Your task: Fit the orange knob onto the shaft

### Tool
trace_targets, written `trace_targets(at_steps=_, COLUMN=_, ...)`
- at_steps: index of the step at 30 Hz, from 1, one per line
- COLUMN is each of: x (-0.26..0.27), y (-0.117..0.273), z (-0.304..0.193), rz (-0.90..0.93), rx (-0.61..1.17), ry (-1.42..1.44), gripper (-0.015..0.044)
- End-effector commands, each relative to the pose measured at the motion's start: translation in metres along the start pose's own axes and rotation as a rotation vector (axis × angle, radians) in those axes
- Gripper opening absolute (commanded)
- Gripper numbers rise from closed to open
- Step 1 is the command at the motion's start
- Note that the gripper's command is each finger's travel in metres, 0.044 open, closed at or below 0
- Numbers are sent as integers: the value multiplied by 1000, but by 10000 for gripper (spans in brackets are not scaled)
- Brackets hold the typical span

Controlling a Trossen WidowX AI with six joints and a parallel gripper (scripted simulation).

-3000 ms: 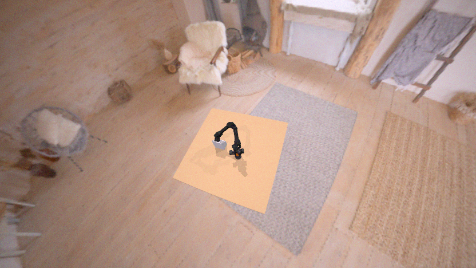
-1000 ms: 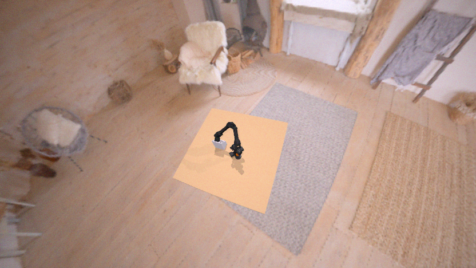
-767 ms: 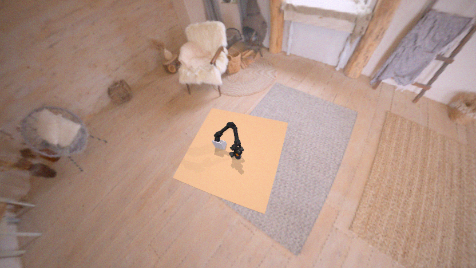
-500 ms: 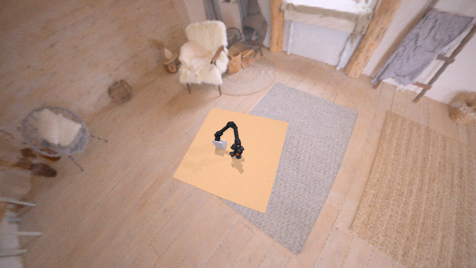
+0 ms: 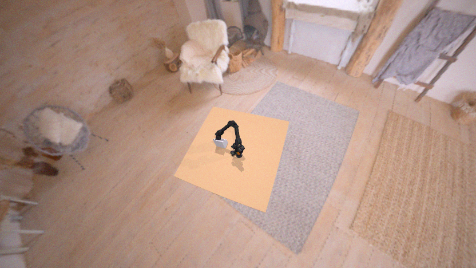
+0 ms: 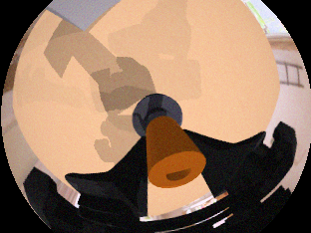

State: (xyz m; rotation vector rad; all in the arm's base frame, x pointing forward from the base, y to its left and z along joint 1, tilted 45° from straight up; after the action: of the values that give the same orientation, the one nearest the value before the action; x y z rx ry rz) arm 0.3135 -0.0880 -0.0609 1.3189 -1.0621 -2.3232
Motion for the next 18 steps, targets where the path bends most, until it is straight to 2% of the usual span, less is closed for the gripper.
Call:
trace_targets(at_steps=1, x=0, y=0, z=0, rz=-1, rx=0, ry=-2, gripper=0)
trace_targets(at_steps=18, x=0, y=-1, z=0, rz=-1, rx=0, ry=9, gripper=0)
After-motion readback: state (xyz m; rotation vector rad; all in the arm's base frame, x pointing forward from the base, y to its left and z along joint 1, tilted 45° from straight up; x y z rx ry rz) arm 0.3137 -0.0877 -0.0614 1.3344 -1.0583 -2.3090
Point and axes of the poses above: the point midway between the two fingers, 35 mm back from their tips, its own y axis back along the fingers, its own x axis across the jaws, z = x × y, the point moved 3 cm from there along y, back along the fingers, and after that the axes turned 12 degrees about y, right-handed, at the moved point
